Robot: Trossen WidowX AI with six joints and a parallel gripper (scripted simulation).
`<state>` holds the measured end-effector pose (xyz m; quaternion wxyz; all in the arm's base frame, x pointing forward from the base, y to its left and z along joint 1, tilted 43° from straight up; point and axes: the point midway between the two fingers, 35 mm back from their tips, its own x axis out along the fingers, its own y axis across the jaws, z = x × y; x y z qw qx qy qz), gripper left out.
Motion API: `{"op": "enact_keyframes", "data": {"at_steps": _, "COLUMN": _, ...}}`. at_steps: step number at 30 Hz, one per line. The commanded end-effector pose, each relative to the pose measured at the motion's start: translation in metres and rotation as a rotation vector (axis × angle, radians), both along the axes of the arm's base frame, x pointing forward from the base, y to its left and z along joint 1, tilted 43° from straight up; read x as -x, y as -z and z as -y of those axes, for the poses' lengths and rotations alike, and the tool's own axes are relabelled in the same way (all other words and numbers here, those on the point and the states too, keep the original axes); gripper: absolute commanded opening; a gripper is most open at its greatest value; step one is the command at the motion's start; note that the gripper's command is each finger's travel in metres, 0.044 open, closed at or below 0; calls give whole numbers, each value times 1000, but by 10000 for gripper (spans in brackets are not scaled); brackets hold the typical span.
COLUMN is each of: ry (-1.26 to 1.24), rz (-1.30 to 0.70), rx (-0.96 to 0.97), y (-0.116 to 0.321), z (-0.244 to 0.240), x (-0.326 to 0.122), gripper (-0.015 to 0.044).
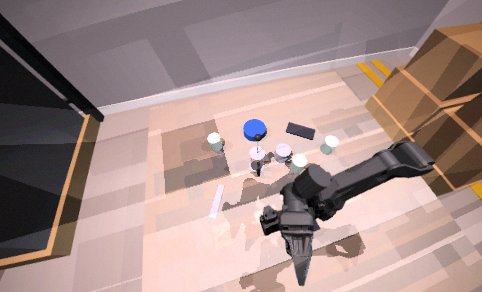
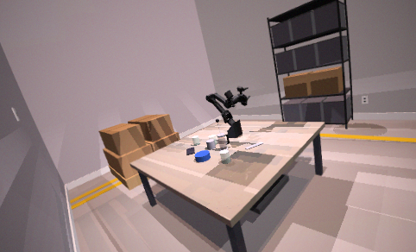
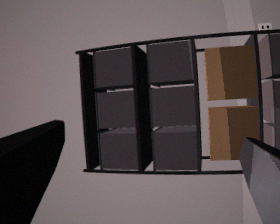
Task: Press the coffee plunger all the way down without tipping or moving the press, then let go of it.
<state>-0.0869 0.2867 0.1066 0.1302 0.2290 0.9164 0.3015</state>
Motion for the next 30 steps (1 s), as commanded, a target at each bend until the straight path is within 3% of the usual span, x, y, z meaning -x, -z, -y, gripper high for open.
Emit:
{"op": "enact_keyframes", "data": {"at_steps": 1, "ry": 12, "rz": 8, "rx": -3, "y": 1, "z": -2, "x": -1, "gripper": 426}}
{"op": "enact_keyframes", "data": {"at_steps": 6, "ry": 220, "rz": 182, "rx": -50, "y": 13, "z": -36, "x": -33, "gripper": 440}}
{"op": "enact_keyframes", "data": {"at_steps": 15, "ry": 580, "rz": 930, "rx": 9, "y": 52, "z": -70, "x": -150, "gripper": 440}}
{"op": "enact_keyframes", "data": {"at_steps": 22, "ry": 544, "rz": 1452, "rx": 182, "y": 58, "z": -42, "x": -221, "gripper": 440}}
{"op": "enact_keyframes", "data": {"at_steps": 30, "ry": 304, "rz": 1912, "rx": 429, "y": 41, "z": 8, "x": -276, "gripper": 440}}
